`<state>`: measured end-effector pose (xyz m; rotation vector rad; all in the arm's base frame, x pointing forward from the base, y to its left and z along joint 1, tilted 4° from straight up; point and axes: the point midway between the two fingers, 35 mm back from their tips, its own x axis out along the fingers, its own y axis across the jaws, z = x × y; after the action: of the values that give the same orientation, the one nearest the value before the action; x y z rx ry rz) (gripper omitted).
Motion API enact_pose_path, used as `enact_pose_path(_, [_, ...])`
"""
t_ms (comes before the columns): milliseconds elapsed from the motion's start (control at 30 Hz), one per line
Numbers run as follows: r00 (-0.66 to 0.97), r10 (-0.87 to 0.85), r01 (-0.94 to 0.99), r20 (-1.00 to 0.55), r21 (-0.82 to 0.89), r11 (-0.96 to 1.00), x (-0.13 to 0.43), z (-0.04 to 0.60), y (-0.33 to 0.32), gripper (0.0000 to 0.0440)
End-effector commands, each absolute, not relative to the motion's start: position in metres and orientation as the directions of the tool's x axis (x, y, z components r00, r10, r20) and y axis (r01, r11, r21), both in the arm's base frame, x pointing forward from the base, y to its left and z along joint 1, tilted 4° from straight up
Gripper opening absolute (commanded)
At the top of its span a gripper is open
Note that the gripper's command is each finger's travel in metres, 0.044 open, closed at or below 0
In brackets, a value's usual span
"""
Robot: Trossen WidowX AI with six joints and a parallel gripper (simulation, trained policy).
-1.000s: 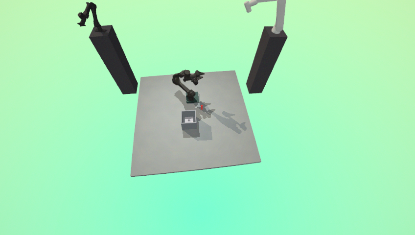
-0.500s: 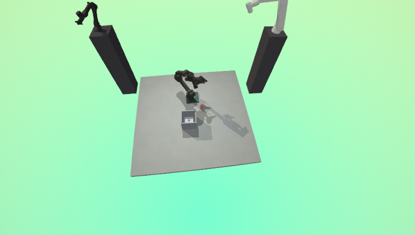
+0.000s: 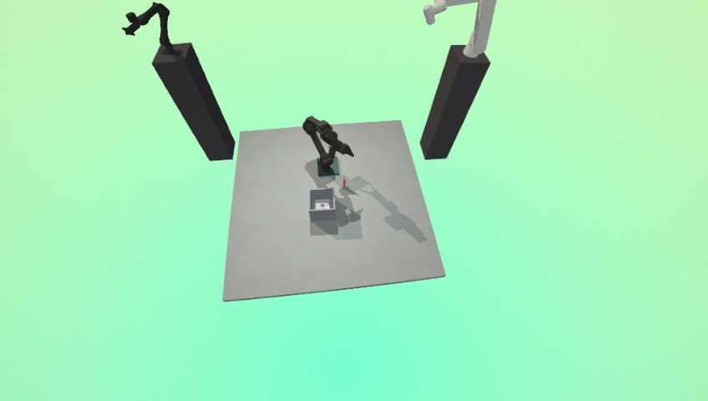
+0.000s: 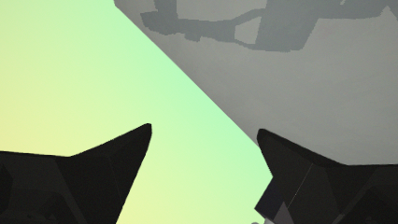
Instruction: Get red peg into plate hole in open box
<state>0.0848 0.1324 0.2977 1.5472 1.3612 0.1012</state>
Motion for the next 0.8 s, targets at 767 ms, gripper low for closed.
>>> enact_pose_path(767, [0.183,0.463,0.922,-0.867,0.314,0.225,0.156,0.202,0.121,0.0439])
